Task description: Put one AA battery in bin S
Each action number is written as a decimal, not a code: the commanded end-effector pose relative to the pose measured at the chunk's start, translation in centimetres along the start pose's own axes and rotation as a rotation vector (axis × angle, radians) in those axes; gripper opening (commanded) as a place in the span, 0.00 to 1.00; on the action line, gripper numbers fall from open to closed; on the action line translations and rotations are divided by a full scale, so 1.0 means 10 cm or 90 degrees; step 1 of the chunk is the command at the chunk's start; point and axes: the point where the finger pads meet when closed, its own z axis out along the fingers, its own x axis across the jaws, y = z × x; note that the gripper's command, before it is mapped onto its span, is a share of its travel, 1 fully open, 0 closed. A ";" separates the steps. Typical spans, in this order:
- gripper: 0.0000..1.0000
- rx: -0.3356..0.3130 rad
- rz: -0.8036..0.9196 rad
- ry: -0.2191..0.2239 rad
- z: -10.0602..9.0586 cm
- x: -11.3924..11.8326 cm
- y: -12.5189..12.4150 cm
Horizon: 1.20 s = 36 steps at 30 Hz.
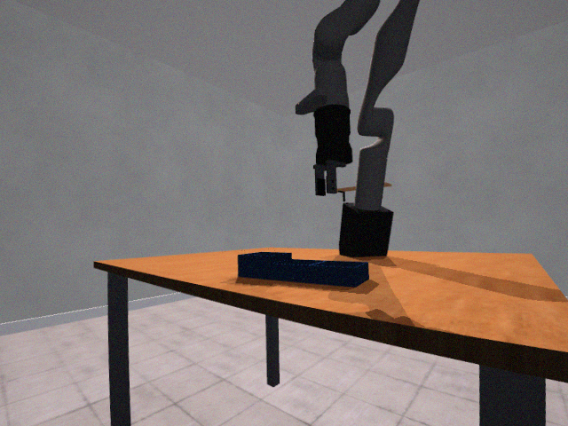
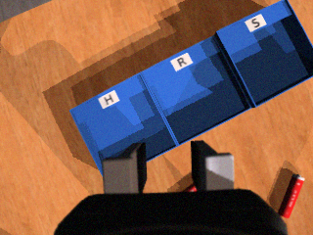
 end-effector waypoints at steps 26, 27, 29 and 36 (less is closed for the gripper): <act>0.60 -0.008 0.248 0.013 0.87 1.46 0.75; 0.60 -0.008 0.248 0.013 0.87 1.47 0.76; 0.60 -0.008 0.248 0.013 0.87 1.48 0.76; 0.60 -0.008 0.248 0.013 0.87 1.45 0.75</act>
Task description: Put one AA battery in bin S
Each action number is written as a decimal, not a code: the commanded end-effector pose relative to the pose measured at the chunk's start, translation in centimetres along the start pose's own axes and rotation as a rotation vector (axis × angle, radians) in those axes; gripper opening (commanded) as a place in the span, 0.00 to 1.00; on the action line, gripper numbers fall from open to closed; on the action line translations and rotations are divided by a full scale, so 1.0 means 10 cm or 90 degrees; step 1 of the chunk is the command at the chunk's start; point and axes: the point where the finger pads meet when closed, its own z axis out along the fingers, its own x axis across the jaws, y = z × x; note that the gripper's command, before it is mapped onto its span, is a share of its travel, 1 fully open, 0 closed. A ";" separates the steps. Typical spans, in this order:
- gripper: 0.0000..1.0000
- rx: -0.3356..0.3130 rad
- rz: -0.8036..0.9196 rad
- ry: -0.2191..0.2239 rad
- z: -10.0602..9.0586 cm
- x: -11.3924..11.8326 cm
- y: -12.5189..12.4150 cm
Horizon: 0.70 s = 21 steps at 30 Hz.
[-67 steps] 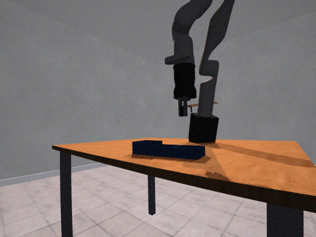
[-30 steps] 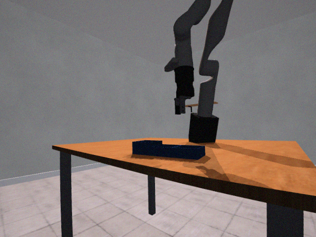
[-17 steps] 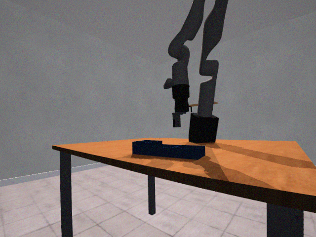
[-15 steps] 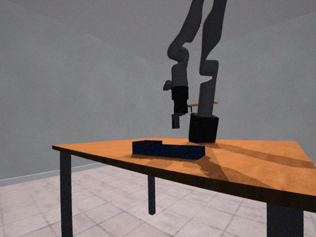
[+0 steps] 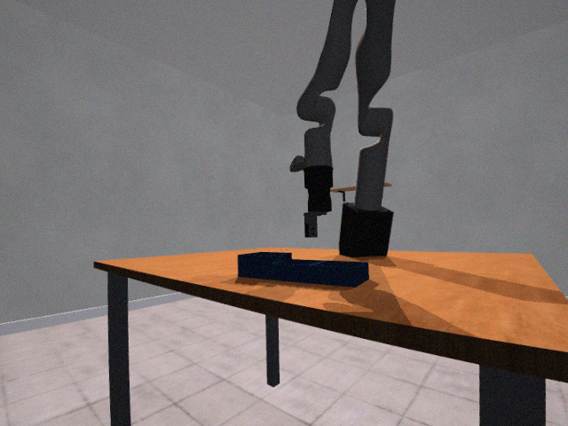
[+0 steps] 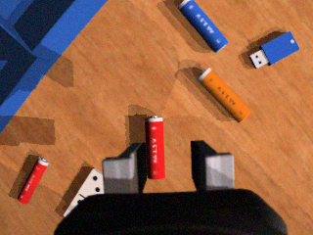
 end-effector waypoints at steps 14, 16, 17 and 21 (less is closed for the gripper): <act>0.60 0.000 0.000 0.000 0.00 -0.11 0.00; 0.60 0.000 0.000 0.000 0.00 -0.11 0.00; 0.60 0.000 0.000 0.000 0.00 -0.11 0.00; 0.60 0.000 0.000 0.000 0.00 -0.12 0.00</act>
